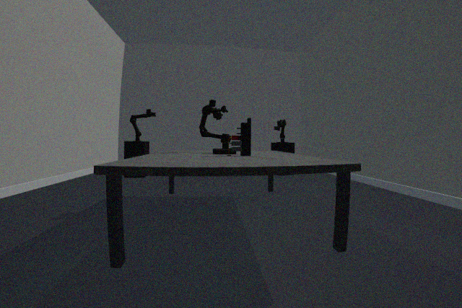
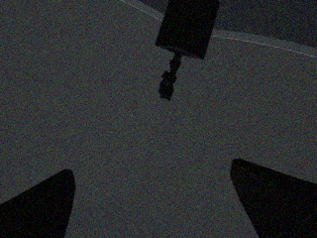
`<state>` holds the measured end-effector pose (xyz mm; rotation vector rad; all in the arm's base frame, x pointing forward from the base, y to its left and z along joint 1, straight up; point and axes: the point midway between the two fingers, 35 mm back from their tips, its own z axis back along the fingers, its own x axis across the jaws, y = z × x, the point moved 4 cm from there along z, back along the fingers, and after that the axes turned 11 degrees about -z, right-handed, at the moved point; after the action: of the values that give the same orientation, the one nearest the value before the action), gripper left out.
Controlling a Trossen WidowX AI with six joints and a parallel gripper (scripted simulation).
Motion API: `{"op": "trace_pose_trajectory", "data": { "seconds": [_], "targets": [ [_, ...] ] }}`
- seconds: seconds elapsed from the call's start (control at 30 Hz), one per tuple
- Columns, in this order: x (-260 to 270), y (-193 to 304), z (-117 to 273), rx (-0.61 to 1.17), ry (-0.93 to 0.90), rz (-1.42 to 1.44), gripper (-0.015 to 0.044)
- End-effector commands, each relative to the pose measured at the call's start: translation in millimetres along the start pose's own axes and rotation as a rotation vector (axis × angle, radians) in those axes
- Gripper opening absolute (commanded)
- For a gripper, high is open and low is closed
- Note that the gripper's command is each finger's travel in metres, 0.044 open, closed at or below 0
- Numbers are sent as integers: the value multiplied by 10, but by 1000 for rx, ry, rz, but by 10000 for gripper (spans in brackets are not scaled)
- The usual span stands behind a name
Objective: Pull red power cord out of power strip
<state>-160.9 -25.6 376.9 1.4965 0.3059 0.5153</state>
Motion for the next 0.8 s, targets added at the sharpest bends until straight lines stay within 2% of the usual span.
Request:
{"op": "trace_pose_trajectory", "data": {
  "seconds": [0.0,0.1,0.27,0.53,0.77],
  "targets": [
    [10,2,-4,-2,-4,0,374],
    [169,35,-63,-25,-57,4,295],
    [781,96,-220,-133,-247,18,164],
    [1763,6,-253,-362,-523,-10,160],
    [2549,-251,0,-606,-709,-68,160]
  ]
}}
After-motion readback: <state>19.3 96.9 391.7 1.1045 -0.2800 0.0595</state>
